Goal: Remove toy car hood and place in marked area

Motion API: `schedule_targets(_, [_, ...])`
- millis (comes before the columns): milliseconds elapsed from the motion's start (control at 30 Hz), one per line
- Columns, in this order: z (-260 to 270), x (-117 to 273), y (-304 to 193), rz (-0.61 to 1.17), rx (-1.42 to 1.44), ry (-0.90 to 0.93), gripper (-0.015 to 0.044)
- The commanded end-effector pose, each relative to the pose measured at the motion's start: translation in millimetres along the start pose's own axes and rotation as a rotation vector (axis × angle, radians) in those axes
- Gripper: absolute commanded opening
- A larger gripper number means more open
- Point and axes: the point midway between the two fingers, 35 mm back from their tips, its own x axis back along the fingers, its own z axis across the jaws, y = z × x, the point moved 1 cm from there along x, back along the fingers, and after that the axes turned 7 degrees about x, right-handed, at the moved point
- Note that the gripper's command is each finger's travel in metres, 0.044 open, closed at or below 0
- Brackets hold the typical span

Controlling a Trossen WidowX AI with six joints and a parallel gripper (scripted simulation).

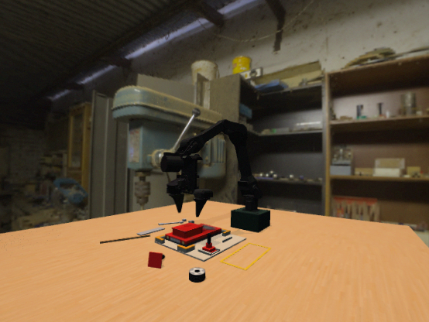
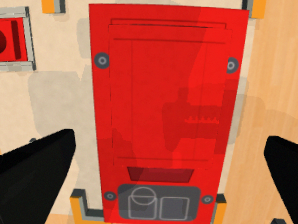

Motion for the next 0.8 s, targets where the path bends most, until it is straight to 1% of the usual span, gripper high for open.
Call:
schedule_targets(0, [1,-5,0,0.002,-0.003,0.004,0.0440])
schedule_targets(767, [1,-23,0,0.002,-0.003,0.004,0.0440])
